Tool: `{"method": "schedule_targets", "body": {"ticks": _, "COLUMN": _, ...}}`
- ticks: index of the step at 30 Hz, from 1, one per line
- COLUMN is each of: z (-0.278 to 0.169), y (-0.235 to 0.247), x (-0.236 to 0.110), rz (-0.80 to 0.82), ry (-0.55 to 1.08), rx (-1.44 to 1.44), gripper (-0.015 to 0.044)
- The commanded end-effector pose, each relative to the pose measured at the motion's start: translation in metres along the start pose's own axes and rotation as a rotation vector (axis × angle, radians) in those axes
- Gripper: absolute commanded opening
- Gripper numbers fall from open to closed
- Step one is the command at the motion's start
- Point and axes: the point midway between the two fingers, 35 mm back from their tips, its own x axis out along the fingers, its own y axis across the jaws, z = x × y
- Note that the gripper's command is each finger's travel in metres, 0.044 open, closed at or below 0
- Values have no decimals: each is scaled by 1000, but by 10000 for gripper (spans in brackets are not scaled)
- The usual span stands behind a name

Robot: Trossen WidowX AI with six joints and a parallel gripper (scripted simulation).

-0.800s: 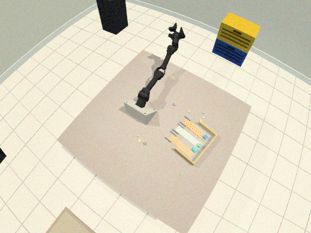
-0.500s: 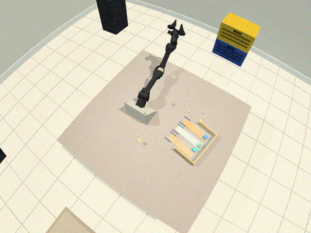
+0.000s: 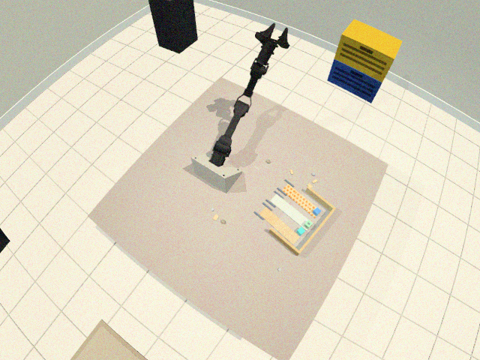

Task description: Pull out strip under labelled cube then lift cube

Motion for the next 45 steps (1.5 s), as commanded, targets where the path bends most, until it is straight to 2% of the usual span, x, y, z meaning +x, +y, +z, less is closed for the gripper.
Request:
{"method": "schedule_targets", "body": {"ticks": 1, "z": -50, "y": -25, "x": 1, "rz": 3, "ry": 140, "rx": 35, "gripper": 400}}
{"method": "schedule_targets", "body": {"ticks": 6, "z": -130, "y": -65, "x": -11, "rz": -24, "ry": 352, "rx": 51, "gripper": 400}}
{"method": "schedule_targets", "body": {"ticks": 12, "z": -223, "y": -91, "x": -46, "rz": -15, "ry": 607, "rx": 110, "gripper": 400}}
{"method": "schedule_targets", "body": {"ticks": 21, "z": -344, "y": -99, "x": -139, "rz": 47, "ry": 1001, "rx": 224, "gripper": 400}}
{"method": "schedule_targets", "body": {"ticks": 27, "z": -389, "y": -95, "x": -195, "rz": 89, "ry": 1180, "rx": 286, "gripper": 400}}
{"method": "schedule_targets", "body": {"ticks": 32, "z": -434, "y": -90, "x": -270, "rz": 143, "ry": 1387, "rx": 370, "gripper": 400}}
{"method": "schedule_targets", "body": {"ticks": 37, "z": -461, "y": -78, "x": -351, "rz": 205, "ry": 1584, "rx": 477, "gripper": 400}}
{"method": "schedule_targets", "body": {"ticks": 45, "z": -461, "y": -49, "x": -487, "rz": 311, "ry": 1880, "rx": 715, "gripper": 400}}
